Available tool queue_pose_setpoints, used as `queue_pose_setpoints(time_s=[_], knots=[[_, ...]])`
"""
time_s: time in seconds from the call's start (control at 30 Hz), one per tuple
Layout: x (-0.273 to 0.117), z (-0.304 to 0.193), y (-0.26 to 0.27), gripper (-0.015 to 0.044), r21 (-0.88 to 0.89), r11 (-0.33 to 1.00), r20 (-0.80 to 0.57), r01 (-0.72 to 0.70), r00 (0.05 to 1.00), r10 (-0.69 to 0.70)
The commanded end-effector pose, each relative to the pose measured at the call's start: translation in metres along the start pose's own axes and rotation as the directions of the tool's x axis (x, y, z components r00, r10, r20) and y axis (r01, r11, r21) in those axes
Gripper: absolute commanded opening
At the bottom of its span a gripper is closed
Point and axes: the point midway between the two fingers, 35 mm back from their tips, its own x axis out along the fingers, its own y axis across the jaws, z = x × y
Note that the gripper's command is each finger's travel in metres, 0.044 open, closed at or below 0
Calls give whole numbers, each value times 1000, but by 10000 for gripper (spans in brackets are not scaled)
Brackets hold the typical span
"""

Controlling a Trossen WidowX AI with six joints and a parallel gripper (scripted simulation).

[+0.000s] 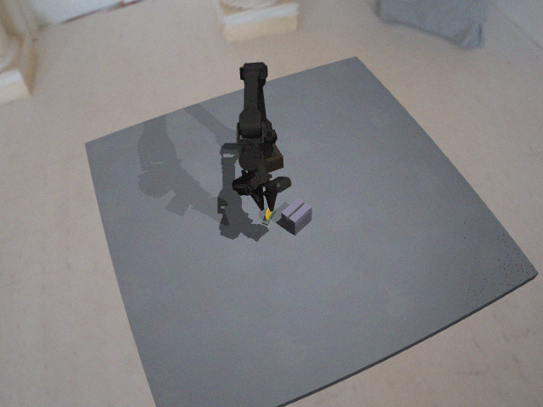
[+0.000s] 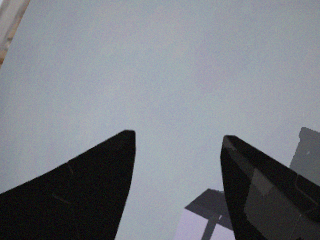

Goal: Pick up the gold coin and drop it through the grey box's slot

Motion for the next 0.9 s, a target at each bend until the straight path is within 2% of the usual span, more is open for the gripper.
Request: queue_pose_setpoints(time_s=[0.0, 0.17, 0.5, 0.67, 0.87], knots=[[20, -54, -37, 161, -79, 975, -180, 208, 959, -219], [18, -105, -79, 161, -223, 895, -330, 385, 835, -441], [15, -107, -83, 161, -229, 891, -334, 391, 828, -450], [42, -118, -99, 161, -229, 891, -334, 391, 828, -450], [48, -121, -102, 161, -229, 891, -334, 391, 828, -450]])
